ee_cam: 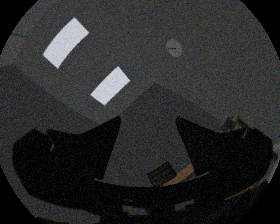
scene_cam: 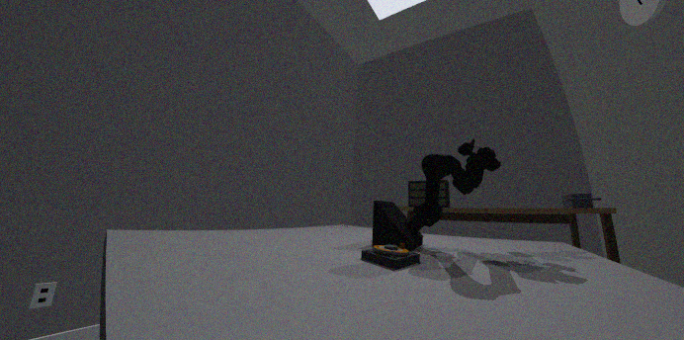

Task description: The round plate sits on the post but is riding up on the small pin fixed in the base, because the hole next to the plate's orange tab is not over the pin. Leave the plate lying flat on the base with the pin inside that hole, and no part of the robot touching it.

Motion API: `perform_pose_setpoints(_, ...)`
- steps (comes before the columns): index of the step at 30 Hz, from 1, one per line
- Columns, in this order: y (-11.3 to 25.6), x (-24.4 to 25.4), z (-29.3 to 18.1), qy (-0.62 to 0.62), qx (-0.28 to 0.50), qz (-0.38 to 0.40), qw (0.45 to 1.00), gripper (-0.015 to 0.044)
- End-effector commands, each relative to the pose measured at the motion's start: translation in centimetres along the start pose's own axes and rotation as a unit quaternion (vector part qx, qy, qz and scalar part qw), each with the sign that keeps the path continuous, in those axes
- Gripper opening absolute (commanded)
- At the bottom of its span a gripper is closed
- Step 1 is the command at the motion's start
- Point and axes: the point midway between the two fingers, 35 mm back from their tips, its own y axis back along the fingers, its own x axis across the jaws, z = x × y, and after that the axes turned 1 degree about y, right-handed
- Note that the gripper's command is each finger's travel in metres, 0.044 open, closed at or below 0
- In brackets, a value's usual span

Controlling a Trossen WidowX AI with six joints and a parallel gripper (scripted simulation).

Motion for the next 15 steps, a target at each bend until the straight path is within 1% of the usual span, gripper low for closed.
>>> perform_pose_setpoints(1,0.0,-0.2,-0.1,0.003,0.003,-0.004,1.0,0.0374)
perform_pose_setpoints(3,0.1,-1.9,-0.6,0.028,0.024,-0.035,0.999,0.0321)
perform_pose_setpoints(8,1.6,-8.6,-1.4,0.115,0.1,-0.155,0.976,0.019)
perform_pose_setpoints(10,2.1,-9.5,-1.1,0.125,0.101,-0.179,0.971,0.0138)
perform_pose_setpoints(15,5.8,-15.6,0.2,0.2,0.16,-0.303,0.918,0.0006)
